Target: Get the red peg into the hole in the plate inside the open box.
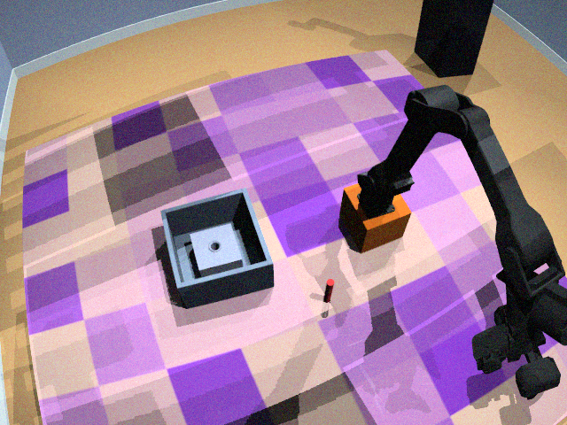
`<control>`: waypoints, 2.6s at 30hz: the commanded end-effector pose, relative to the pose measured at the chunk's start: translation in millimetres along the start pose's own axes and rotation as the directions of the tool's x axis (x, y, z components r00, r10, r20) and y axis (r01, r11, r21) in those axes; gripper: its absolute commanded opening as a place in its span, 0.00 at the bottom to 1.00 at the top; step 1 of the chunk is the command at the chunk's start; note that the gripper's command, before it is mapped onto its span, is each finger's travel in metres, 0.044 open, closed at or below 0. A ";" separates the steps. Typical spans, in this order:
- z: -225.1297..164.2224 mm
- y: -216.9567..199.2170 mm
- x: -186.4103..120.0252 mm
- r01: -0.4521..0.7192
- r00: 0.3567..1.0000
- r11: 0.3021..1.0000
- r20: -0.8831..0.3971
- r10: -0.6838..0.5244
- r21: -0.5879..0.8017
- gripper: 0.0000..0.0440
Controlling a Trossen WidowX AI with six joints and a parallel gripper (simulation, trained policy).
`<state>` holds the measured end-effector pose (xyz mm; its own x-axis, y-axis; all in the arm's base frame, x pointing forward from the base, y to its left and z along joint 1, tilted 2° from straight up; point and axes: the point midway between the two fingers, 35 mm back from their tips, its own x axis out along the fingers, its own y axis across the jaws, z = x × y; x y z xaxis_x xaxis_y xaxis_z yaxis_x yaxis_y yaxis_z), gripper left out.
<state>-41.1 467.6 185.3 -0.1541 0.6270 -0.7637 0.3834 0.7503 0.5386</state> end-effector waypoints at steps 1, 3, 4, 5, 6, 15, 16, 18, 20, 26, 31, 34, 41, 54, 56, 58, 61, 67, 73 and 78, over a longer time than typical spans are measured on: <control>56.8 -4.3 -22.6 0.048 0.995 0.999 0.088 -0.049 0.021 1.00; 81.4 -8.3 -32.7 0.072 0.989 0.997 0.127 -0.076 0.036 1.00; 93.0 -10.8 -38.0 0.084 0.985 0.996 0.144 -0.089 0.044 1.00; 104.2 -13.6 -43.4 0.096 0.982 0.994 0.161 -0.103 0.052 1.00; 114.9 -16.7 -48.8 0.108 0.977 0.992 0.177 -0.118 0.062 1.00; 191.9 -54.0 -96.9 0.214 0.928 0.963 0.273 -0.252 0.163 1.00; 198.6 -59.0 -101.8 0.225 0.922 0.958 0.280 -0.268 0.176 1.00; 210.9 -69.5 -110.9 0.247 0.909 0.947 0.290 -0.299 0.204 1.00; 222.0 -80.9 -119.2 0.269 0.895 0.934 0.297 -0.332 0.234 1.00; 248.7 -119.1 -138.6 0.340 0.846 0.882 0.303 -0.439 0.327 1.00; 263.6 -151.3 -148.6 0.395 0.801 0.828 0.292 -0.523 0.399 1.00; 269.6 -168.9 -151.8 0.423 0.775 0.795 0.282 -0.566 0.434 1.00; 278.4 -202.5 -151.1 0.477 0.724 0.731 0.253 -0.642 0.489 1.00; 295.1 -240.9 -129.1 0.521 0.678 0.683 0.238 -0.695 0.513 1.00; 298.3 -245.3 -124.1 0.521 0.676 0.683 0.241 -0.697 0.512 1.00; 301.7 -249.7 -118.7 0.521 0.674 0.684 0.246 -0.697 0.510 1.00; 307.1 -256.5 -110.0 0.518 0.672 0.688 0.257 -0.695 0.507 1.00; 318.6 -271.0 -91.0 0.507 0.671 0.703 0.284 -0.685 0.499 1.00; 328.5 -282.8 -76.8 0.504 0.669 0.715 0.304 -0.678 0.485 0.95; 331.8 -293.9 -67.1 0.516 0.664 0.707 0.296 -0.687 0.484 0.67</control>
<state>161.7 139.9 -27.7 -0.0878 -0.1452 -0.9855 0.6399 0.7500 -0.1675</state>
